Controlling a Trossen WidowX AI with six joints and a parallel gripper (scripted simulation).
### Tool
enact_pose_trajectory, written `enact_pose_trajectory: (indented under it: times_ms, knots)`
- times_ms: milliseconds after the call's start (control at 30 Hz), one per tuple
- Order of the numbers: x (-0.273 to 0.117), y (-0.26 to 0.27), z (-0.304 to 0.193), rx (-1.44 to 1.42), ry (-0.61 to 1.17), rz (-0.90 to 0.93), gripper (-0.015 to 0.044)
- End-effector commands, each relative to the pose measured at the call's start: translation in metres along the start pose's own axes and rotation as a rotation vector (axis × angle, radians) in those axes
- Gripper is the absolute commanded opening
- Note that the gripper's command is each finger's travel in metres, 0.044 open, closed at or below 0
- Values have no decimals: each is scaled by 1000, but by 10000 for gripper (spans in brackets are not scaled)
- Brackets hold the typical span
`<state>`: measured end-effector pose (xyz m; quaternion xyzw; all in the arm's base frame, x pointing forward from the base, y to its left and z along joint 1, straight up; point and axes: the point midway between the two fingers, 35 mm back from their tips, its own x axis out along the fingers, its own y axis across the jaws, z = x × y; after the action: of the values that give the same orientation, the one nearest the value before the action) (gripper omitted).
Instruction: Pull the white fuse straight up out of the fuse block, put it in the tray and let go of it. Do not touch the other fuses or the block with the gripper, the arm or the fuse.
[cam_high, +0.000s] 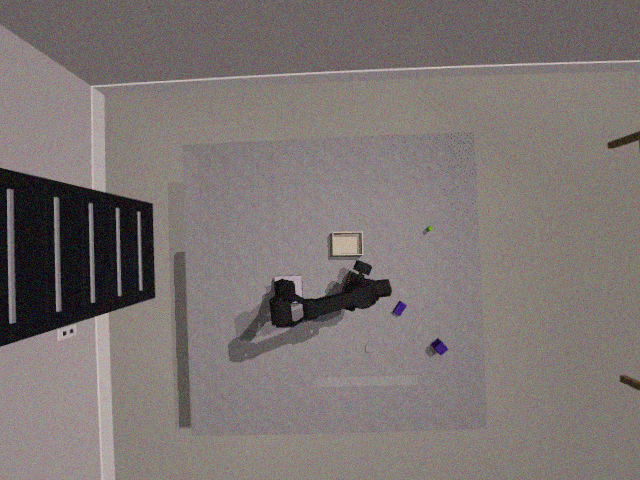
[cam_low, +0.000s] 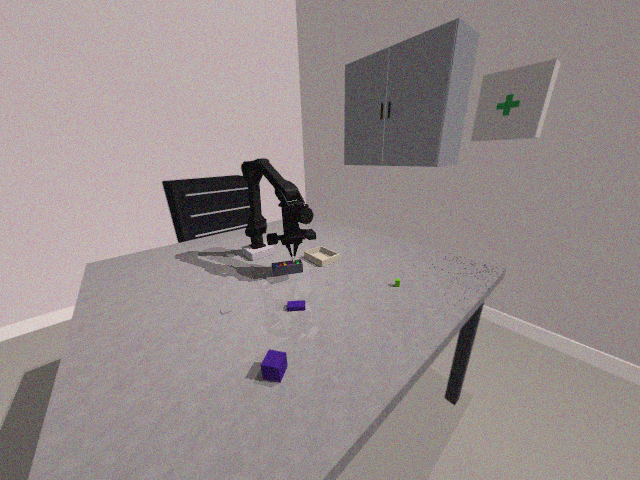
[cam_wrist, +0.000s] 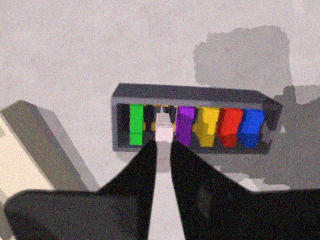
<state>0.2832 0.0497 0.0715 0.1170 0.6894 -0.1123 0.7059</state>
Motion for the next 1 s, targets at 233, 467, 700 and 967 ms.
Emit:
enact_pose_trajectory:
  times_ms: [233,467,700,967]
  knots:
    - [-6,0,0,5,-3,-1,0]
    - [-15,0,0,5,-3,-1,0]
    - [-26,0,0,5,-3,-1,0]
    - [-29,12,-3,5,-3,0,0]
